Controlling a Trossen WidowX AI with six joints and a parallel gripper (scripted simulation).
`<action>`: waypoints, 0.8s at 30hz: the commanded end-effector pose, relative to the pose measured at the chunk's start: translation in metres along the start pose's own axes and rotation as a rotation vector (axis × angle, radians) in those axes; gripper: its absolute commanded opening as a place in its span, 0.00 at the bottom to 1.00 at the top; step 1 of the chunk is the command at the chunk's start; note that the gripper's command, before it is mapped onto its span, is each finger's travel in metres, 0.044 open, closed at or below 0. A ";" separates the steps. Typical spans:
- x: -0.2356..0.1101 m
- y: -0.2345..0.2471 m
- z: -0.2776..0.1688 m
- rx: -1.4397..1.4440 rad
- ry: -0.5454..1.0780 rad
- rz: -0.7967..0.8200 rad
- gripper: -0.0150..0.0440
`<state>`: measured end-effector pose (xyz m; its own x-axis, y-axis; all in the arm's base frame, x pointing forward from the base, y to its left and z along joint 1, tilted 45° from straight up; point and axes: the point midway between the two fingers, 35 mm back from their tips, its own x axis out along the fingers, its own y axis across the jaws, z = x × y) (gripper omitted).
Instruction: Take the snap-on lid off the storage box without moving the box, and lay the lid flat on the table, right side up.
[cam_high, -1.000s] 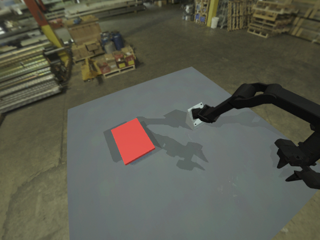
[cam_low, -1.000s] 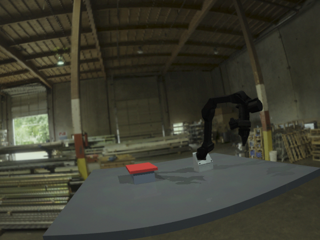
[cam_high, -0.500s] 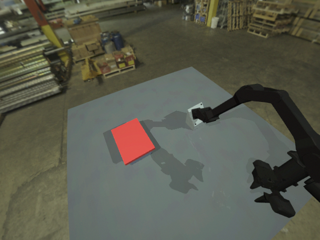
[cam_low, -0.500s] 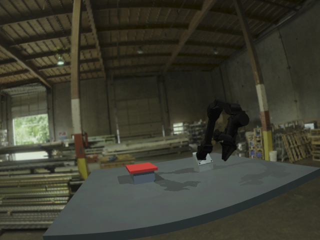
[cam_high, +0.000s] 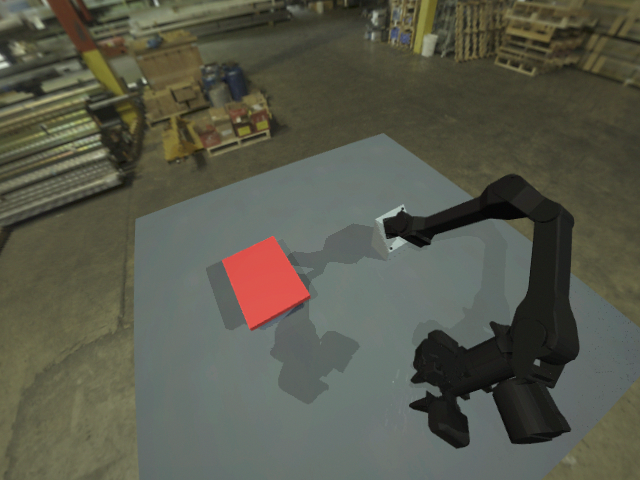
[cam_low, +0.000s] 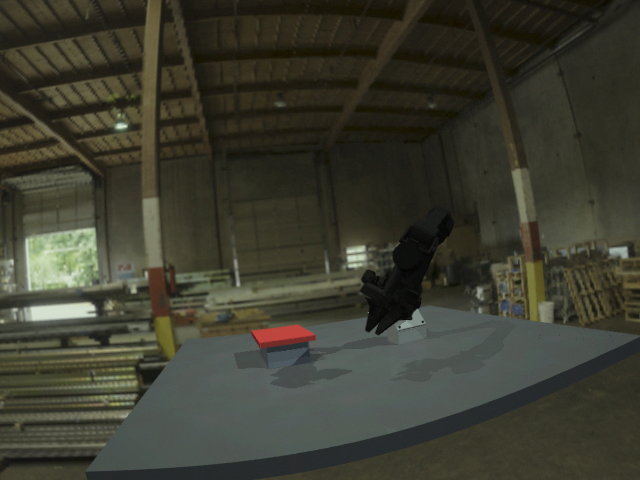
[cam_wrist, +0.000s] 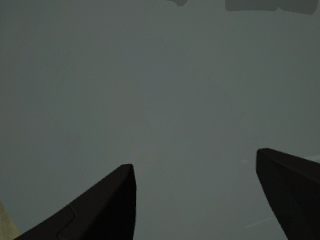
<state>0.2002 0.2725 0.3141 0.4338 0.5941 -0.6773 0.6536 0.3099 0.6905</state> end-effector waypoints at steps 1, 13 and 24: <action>0.022 0.004 0.042 0.036 -0.025 -0.012 0.65; 0.078 -0.037 0.191 0.210 -0.039 -0.089 0.65; 0.074 -0.117 0.308 0.416 0.007 -0.017 0.65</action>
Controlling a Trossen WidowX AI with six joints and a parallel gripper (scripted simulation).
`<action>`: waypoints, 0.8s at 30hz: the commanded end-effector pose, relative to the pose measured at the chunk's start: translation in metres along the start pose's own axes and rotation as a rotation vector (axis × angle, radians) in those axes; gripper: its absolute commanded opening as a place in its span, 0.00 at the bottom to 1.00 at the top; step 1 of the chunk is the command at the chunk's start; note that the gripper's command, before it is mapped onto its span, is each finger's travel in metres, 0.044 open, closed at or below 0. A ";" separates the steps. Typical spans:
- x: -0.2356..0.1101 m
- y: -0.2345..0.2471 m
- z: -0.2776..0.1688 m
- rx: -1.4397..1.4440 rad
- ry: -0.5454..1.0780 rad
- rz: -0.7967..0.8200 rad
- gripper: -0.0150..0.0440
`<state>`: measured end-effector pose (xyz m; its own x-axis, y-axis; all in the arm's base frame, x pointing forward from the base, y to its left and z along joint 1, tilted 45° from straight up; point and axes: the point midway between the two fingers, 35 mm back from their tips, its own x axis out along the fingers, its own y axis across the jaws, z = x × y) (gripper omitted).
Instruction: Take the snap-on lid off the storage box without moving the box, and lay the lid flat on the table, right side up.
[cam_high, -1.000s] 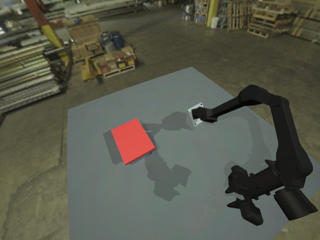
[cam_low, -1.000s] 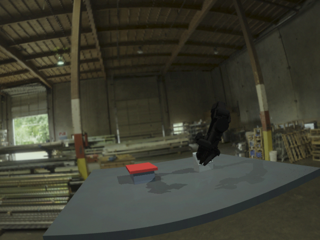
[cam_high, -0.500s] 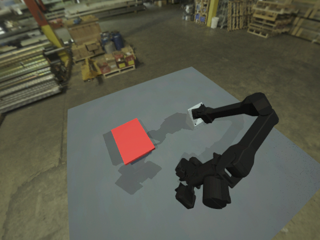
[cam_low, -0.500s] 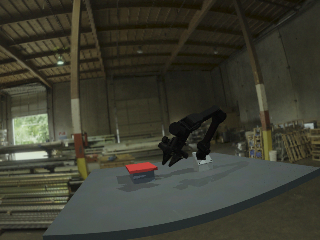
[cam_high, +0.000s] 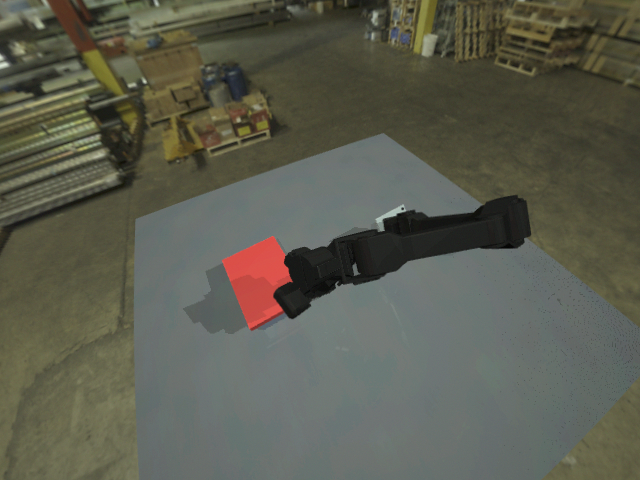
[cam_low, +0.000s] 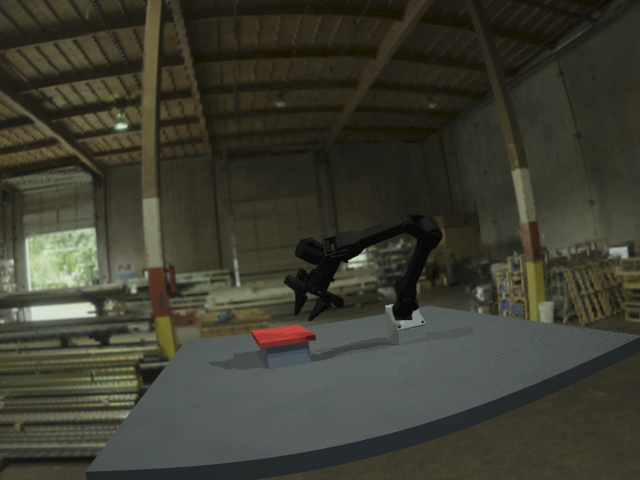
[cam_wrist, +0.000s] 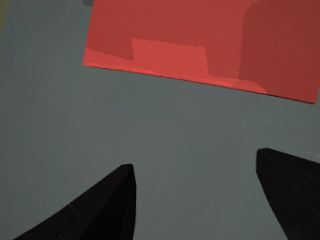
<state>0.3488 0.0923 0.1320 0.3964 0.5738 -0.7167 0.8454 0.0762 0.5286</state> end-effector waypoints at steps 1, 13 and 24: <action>-0.007 -0.026 0.058 0.098 0.036 0.052 0.65; -0.045 -0.105 0.148 0.298 0.108 0.323 0.65; -0.047 -0.105 0.150 0.305 0.102 0.324 0.65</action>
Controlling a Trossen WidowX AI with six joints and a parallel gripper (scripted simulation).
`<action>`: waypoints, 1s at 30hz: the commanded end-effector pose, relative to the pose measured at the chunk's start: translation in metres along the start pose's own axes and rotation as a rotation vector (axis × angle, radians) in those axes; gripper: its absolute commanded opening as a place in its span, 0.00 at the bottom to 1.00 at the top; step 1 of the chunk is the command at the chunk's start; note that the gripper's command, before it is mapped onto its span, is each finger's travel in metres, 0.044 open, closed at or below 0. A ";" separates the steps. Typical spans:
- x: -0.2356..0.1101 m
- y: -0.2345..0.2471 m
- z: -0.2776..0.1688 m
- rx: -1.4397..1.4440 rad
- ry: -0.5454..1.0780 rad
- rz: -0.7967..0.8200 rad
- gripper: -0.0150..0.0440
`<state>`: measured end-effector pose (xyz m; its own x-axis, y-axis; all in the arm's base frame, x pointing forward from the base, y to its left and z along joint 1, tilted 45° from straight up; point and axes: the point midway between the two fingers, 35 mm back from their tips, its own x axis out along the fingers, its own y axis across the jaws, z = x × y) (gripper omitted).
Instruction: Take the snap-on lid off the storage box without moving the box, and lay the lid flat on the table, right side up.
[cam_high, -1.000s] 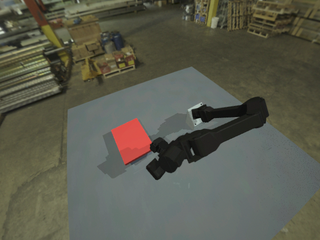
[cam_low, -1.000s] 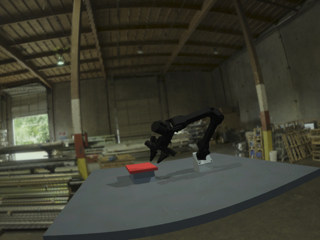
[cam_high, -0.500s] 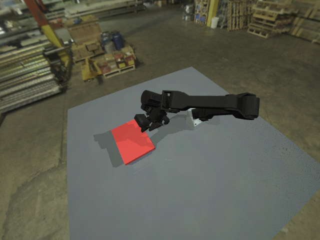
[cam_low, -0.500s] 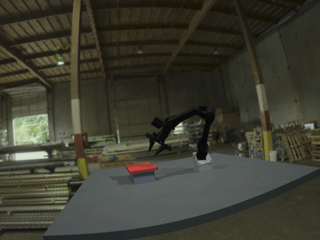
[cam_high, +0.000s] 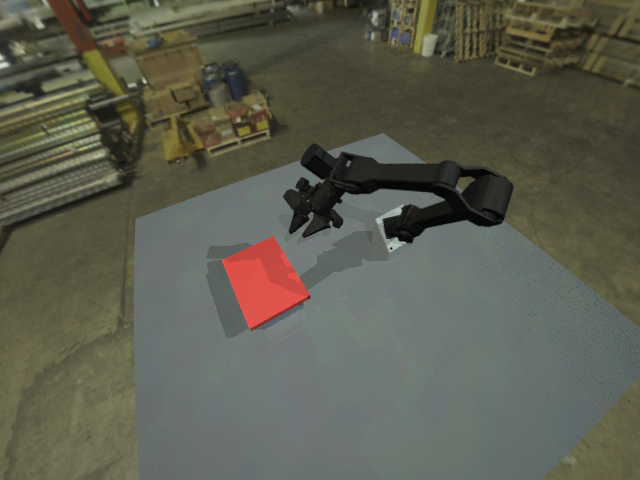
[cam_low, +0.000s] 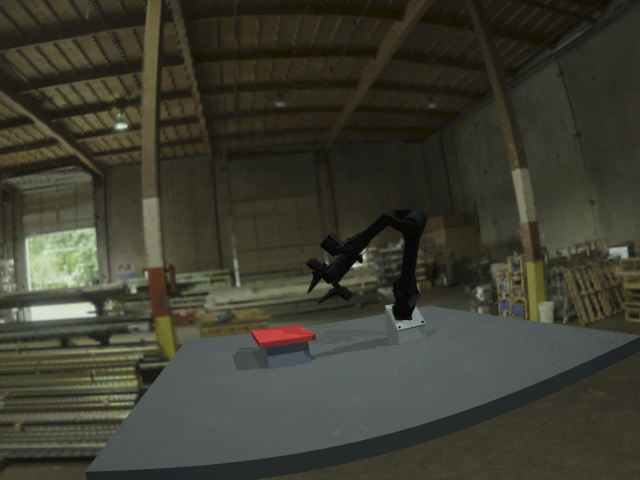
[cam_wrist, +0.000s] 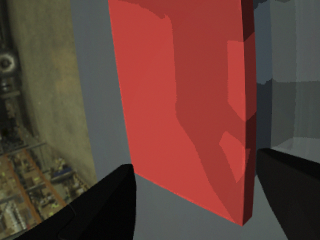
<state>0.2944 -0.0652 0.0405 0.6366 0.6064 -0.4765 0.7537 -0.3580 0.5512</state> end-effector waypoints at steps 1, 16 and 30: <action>0.000 0.000 0.000 0.001 0.001 0.000 0.65; 0.043 -0.055 0.000 0.005 0.011 0.016 0.65; 0.057 -0.054 0.002 0.002 0.007 0.007 0.65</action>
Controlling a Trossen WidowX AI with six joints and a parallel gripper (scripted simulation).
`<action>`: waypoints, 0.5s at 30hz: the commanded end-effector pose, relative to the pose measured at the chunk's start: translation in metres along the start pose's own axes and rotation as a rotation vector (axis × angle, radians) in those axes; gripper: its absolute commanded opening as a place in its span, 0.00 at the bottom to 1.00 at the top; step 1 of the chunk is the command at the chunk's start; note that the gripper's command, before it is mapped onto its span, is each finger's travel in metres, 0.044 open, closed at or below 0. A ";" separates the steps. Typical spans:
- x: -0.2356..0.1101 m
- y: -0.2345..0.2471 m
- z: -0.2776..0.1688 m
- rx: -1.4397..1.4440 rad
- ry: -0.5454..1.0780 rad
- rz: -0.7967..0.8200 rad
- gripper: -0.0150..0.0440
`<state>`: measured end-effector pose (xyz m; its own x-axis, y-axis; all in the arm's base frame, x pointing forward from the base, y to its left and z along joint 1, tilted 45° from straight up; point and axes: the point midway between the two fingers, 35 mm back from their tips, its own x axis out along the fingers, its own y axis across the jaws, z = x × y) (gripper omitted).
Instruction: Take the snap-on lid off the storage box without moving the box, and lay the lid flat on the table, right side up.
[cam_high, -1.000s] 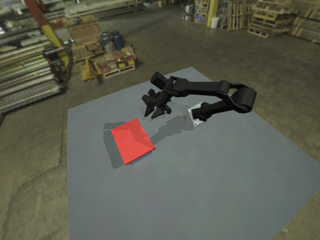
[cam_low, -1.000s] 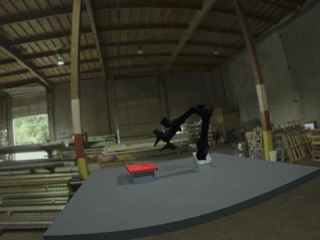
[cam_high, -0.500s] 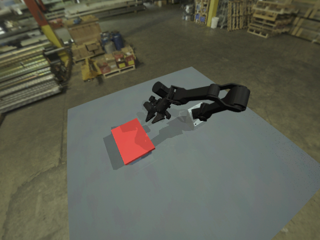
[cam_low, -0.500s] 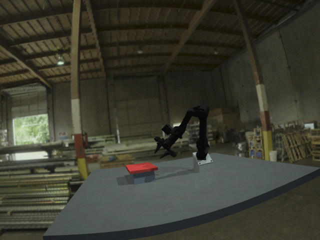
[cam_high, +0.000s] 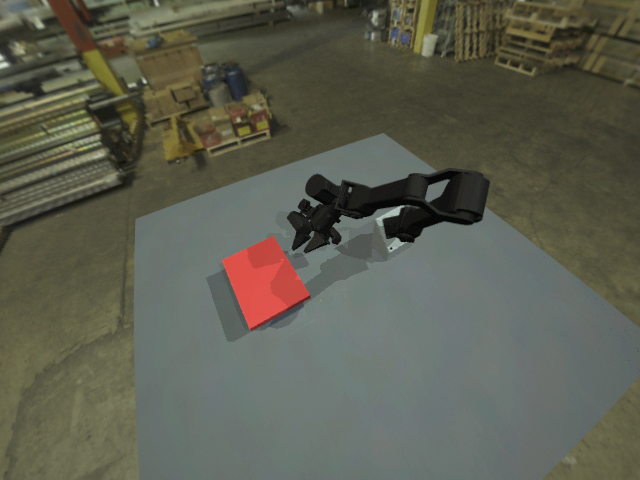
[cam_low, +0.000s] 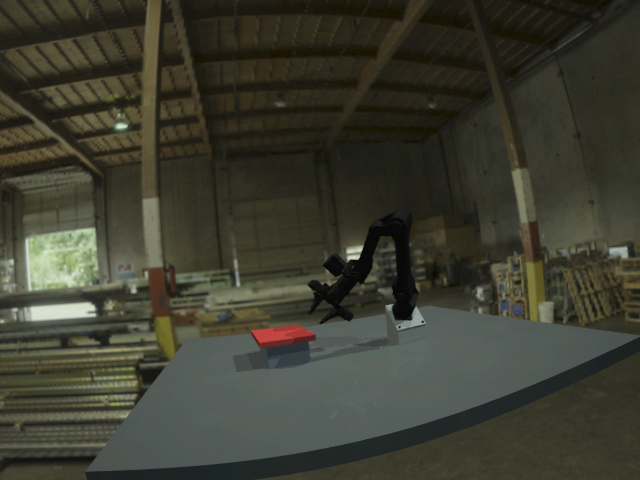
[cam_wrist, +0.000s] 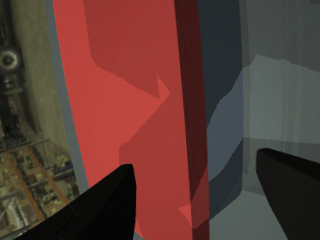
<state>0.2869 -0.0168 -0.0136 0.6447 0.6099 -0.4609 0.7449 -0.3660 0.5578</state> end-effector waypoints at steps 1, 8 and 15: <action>0.008 -0.001 0.001 0.001 -0.005 -0.007 0.65; 0.019 -0.001 0.002 0.001 -0.007 -0.009 0.65; 0.031 -0.001 0.002 0.000 -0.006 -0.009 0.65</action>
<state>0.3026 -0.0030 -0.0257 0.6401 0.6102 -0.4668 0.7491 -0.3604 0.5559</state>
